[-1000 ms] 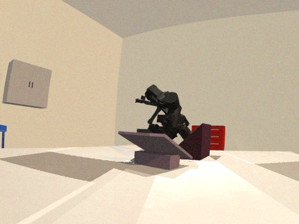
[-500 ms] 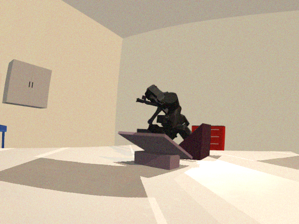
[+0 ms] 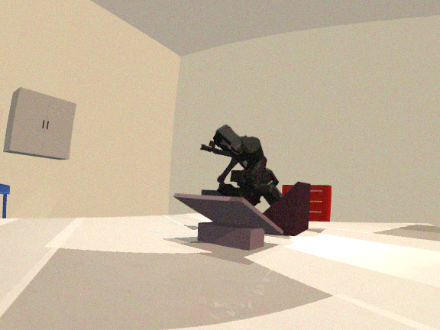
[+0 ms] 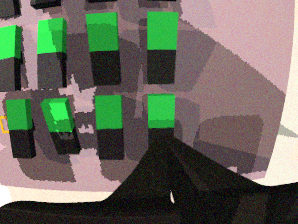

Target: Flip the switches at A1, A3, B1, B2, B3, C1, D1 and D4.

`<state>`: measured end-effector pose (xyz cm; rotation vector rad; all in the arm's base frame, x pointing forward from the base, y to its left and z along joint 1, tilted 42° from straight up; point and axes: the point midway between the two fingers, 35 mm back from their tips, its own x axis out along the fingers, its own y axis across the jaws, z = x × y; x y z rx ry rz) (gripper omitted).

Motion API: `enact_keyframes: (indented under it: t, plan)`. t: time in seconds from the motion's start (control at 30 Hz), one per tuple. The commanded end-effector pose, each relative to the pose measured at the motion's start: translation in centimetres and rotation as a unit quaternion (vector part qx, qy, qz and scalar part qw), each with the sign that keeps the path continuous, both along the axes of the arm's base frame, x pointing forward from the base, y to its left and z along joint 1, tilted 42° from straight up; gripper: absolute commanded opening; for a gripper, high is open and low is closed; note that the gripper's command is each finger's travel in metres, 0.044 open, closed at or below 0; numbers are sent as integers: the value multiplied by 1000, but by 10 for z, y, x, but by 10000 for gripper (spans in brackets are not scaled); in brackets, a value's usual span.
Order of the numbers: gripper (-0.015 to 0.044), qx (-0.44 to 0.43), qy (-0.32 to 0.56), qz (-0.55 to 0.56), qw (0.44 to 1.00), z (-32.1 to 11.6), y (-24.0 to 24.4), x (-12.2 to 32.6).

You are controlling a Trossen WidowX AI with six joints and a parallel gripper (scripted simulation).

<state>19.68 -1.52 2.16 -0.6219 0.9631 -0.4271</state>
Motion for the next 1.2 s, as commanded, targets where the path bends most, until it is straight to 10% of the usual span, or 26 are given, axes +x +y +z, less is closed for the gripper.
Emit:
enact_keyframes:
  t: [0.0,0.7,1.17]
  plan:
    - [0,0,3,3,1000,-1,0,0]
    - [0,2,15,-6,1000,39,39,-31]
    - [0,4,13,-6,1000,45,94,29]
